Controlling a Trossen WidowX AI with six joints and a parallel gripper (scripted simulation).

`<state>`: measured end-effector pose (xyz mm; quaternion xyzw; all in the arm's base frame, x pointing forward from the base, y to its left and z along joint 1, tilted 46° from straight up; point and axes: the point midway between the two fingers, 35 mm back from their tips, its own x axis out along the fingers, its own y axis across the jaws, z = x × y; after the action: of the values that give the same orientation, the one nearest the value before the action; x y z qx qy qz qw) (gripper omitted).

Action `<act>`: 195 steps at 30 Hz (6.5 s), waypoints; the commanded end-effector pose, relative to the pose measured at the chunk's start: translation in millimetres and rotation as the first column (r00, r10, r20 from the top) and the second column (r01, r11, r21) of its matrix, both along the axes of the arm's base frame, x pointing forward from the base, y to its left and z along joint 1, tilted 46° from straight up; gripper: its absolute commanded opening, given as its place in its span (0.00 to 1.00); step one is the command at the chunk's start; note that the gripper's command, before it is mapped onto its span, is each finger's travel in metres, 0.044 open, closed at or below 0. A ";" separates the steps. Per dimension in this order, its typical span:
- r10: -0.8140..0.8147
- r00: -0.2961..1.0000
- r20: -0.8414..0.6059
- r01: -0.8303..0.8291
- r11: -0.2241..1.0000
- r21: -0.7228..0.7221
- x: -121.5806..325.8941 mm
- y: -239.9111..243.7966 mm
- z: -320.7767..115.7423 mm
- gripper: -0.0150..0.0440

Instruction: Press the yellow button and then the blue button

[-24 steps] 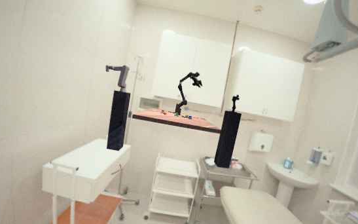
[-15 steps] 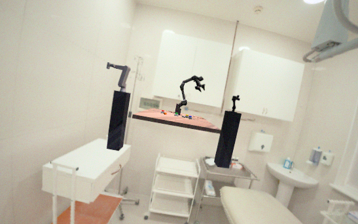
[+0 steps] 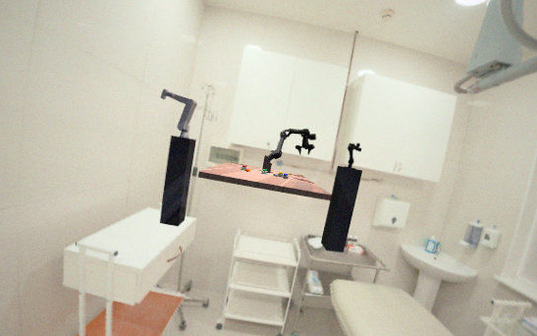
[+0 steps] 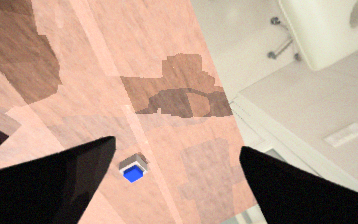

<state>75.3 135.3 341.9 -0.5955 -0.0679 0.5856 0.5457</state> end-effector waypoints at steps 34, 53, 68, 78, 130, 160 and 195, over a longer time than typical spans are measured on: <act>-0.150 -0.788 -0.597 0.560 0.227 -0.797 112.7 -63.7 -231.1 0.89; -0.148 -0.788 -0.598 0.561 0.230 -0.795 112.5 -20.4 -272.0 0.29; -0.149 -0.787 -0.598 0.561 0.229 -0.796 113.2 -12.2 -280.5 0.29; -0.148 -0.788 -0.598 0.561 0.230 -0.795 112.9 -0.7 -291.2 0.29; -0.150 -0.786 -0.600 0.563 0.227 -0.795 180.0 -47.9 -207.5 0.29; -0.148 -0.785 -0.602 0.564 0.231 -0.793 198.5 15.3 -256.0 0.29; -0.147 -0.785 -0.602 0.564 0.231 -0.792 197.9 4.2 -245.1 0.29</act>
<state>271.3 152.5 82.0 0.2867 0.6575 0.2646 0.6446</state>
